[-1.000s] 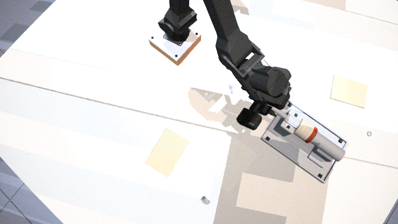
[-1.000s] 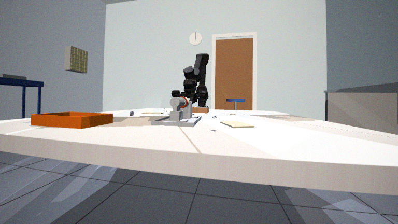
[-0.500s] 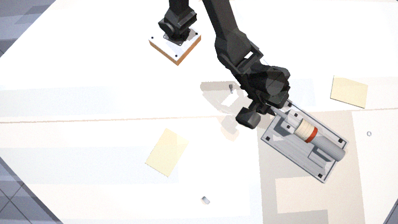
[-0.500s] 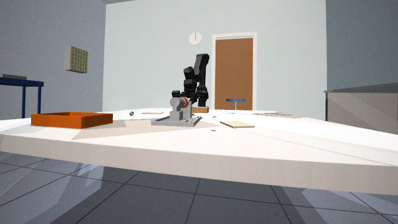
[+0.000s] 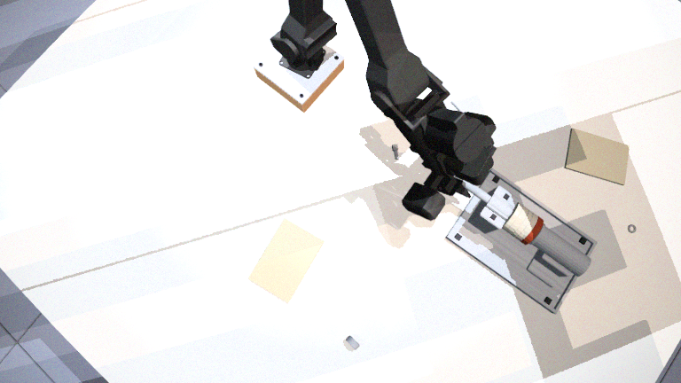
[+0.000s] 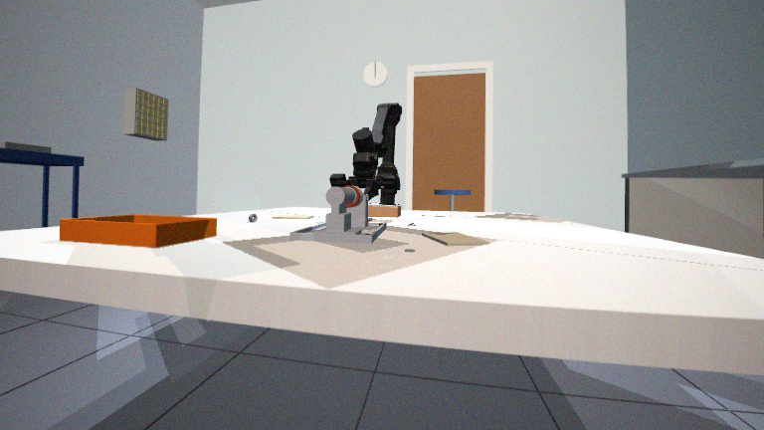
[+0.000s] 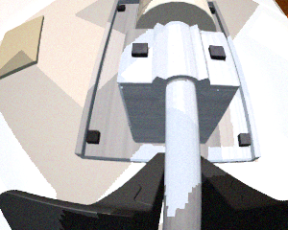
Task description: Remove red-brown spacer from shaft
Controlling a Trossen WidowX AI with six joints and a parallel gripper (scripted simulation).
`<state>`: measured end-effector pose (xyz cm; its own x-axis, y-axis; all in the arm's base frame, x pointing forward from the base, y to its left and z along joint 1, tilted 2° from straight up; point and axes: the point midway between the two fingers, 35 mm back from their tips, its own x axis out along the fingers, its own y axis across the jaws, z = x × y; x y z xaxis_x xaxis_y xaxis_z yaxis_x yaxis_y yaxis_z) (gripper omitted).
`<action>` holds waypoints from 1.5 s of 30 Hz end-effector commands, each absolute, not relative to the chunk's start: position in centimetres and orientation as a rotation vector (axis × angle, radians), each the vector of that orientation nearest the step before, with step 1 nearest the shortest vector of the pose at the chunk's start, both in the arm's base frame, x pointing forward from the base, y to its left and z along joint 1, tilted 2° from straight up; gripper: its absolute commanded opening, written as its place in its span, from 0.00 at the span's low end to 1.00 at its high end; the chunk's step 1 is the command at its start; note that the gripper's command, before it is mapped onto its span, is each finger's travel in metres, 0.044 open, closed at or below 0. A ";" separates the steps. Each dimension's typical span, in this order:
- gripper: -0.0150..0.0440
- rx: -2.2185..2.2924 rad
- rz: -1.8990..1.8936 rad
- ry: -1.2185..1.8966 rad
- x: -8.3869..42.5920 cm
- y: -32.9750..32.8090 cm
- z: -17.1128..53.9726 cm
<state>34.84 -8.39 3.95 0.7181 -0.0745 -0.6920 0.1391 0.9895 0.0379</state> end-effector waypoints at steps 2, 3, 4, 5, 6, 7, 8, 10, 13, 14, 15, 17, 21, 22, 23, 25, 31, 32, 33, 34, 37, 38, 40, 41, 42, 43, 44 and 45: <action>0.25 0.087 -0.116 0.763 34.7 -8.4 3.9; 0.25 0.087 -0.116 0.763 34.7 -8.4 3.9; 0.25 0.087 -0.116 0.763 34.7 -8.4 3.9; 0.25 0.087 -0.116 0.763 34.7 -8.4 3.9; 0.25 0.087 -0.116 0.763 34.7 -8.4 3.9; 0.25 0.087 -0.116 0.763 34.7 -8.4 3.9; 0.25 0.087 -0.116 0.763 34.7 -8.3 3.9; 0.25 0.087 -0.116 0.763 34.6 -8.3 3.9; 0.25 0.087 -0.116 0.763 34.6 -8.3 3.9; 0.25 0.087 -0.116 0.763 34.6 -8.3 3.9; 0.25 0.087 -0.116 0.763 34.6 -8.3 3.9; 0.25 0.087 -0.116 0.763 34.6 -8.3 3.9; 0.25 0.087 -0.116 0.763 34.5 -8.3 3.9; 0.25 0.087 -0.116 0.763 34.5 -8.3 3.9; 0.25 0.087 -0.116 0.763 34.5 -8.3 3.9; 0.25 0.087 -0.116 0.763 34.5 -8.3 3.9; 0.25 0.087 -0.116 0.763 34.4 -8.3 3.9; 0.25 0.087 -0.116 0.763 34.4 -8.3 3.9; 0.25 0.087 -0.116 0.763 34.4 -8.3 3.9; 0.25 0.087 -0.116 0.763 34.4 -8.3 3.9; 0.25 0.087 -0.116 0.763 34.3 -8.3 3.9; 0.25 0.087 -0.116 0.763 34.3 -8.3 3.9; 0.25 0.087 -0.116 0.763 34.3 -8.3 3.9; 0.25 0.087 -0.116 0.763 34.3 -8.3 3.9; 0.25 0.087 -0.116 0.763 34.3 -8.3 3.9; 0.25 0.087 -0.116 0.763 34.3 -8.3 3.9; 0.25 0.087 -0.116 0.763 34.2 -8.3 3.9; 0.25 0.087 -0.116 0.763 34.2 -8.3 3.9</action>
